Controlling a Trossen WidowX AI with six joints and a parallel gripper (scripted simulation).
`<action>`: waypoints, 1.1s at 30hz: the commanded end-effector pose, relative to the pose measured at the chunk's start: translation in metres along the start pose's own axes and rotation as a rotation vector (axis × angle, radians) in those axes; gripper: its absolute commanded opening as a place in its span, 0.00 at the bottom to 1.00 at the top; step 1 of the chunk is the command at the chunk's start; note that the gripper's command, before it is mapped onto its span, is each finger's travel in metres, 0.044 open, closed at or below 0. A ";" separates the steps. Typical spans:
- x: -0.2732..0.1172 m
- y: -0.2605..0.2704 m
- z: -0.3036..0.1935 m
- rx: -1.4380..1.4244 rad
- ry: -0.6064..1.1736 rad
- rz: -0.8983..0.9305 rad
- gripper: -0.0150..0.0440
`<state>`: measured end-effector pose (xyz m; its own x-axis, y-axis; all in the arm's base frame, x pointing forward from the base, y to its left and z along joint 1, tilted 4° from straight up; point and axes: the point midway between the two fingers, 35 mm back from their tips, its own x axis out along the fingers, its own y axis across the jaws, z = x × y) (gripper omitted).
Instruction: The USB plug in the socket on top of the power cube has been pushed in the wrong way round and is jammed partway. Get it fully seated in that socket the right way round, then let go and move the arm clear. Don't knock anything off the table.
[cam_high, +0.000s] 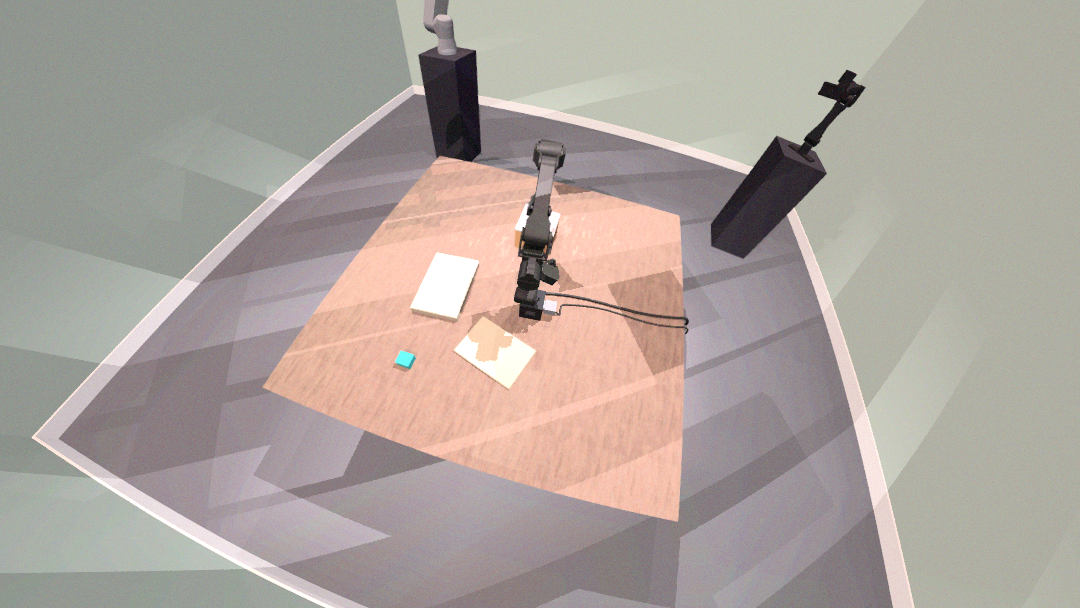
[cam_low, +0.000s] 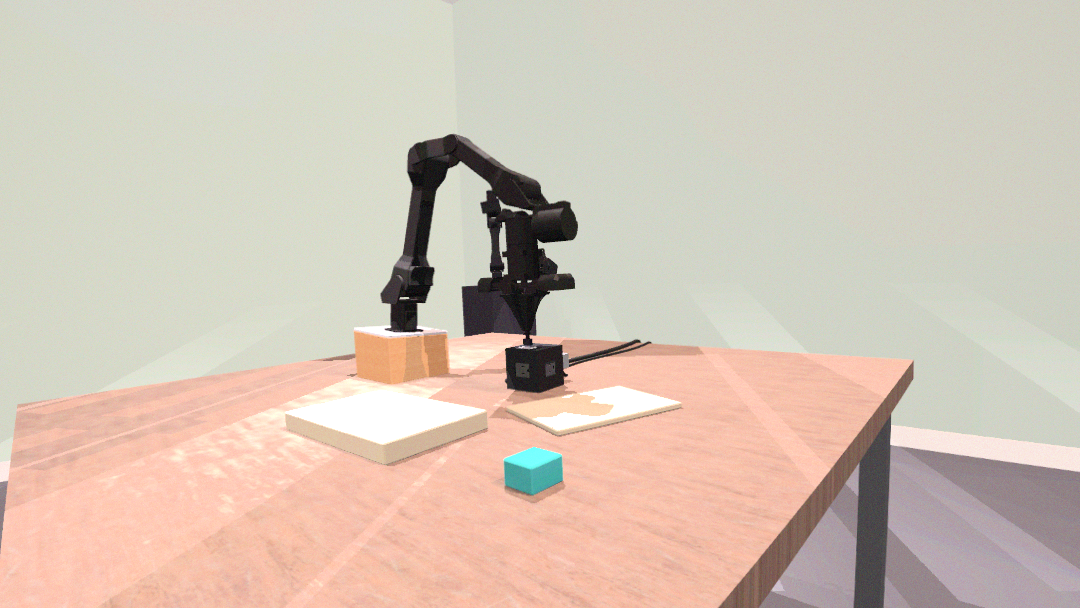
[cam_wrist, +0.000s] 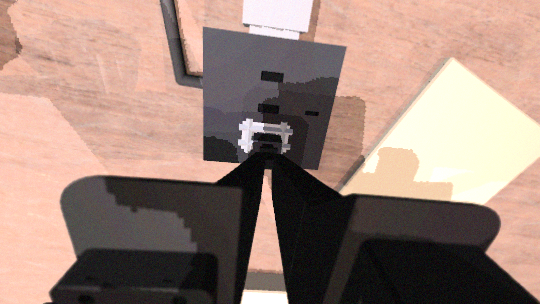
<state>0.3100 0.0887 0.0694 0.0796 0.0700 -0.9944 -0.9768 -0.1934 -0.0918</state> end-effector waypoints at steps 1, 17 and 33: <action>0.002 0.000 0.000 0.005 0.000 0.004 0.25; 0.004 0.001 0.000 0.005 0.000 0.004 0.25; 0.006 0.001 0.000 0.005 0.000 0.004 0.25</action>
<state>0.3101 0.0889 0.0668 0.0815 0.0706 -0.9942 -0.9767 -0.1928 -0.0938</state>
